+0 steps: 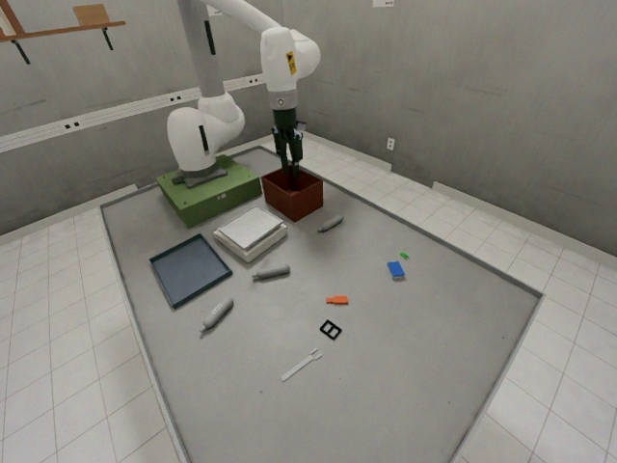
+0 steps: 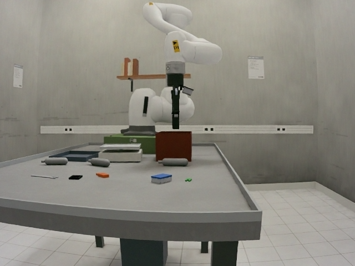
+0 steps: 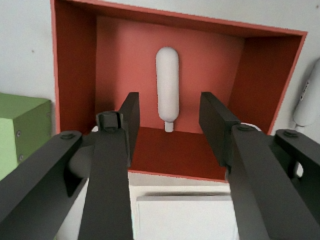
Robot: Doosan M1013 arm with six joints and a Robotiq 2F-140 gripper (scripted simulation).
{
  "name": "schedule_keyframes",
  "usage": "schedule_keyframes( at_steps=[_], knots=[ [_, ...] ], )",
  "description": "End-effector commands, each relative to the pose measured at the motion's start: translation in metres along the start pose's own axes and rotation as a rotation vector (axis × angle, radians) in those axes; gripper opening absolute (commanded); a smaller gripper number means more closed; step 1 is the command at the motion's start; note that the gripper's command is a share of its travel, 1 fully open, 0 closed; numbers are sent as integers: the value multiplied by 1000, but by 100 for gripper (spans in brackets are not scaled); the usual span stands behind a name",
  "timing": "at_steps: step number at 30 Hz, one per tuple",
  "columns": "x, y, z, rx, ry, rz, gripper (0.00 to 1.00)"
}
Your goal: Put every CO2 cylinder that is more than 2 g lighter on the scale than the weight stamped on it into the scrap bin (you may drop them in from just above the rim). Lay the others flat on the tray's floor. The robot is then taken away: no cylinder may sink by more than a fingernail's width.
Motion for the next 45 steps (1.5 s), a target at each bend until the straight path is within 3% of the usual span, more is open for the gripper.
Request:
schedule_keyframes(
  at_steps=[1,21,45],
  knots=[
    [0,0,0,1,1,0,39],
    [0,0,3,1,1,0,39],
    [0,0,40,1,1,0,39]
  ],
)
Point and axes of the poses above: the point where the finger pads meet when closed, its own z axis back along the fingers, its own y axis across the jaws, x = y × z, the point moved 1 cm from there along z, back along the fingers, and after that the axes turned 3 degrees about -z, right-handed, at the moved point
